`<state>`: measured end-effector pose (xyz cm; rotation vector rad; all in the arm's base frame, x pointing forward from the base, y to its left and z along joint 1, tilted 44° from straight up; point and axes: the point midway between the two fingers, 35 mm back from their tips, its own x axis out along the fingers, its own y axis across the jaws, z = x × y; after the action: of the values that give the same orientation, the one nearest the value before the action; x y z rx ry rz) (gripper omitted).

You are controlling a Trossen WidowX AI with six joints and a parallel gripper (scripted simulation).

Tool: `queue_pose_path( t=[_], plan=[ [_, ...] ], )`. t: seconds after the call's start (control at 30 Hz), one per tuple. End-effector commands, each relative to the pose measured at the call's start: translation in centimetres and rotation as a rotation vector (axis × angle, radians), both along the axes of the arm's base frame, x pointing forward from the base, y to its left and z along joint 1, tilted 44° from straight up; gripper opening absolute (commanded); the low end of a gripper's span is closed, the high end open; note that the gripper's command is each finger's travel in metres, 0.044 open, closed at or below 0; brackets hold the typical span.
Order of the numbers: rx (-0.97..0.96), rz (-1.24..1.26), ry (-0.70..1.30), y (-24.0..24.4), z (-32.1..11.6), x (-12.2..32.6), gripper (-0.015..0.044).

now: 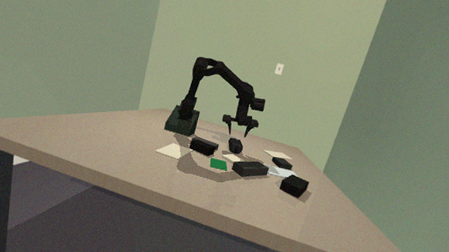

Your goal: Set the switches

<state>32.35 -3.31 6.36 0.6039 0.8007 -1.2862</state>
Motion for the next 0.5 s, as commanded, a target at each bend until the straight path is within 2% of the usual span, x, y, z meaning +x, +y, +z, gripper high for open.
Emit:
queue_pose_path(
  t=[0.0,0.47],
  plan=[
    [0.035,-0.049,0.057,-1.6,2.4,1.3,0.0440],
    [0.046,-0.065,0.073,-2.6,2.7,1.6,0.0440]
  ],
)
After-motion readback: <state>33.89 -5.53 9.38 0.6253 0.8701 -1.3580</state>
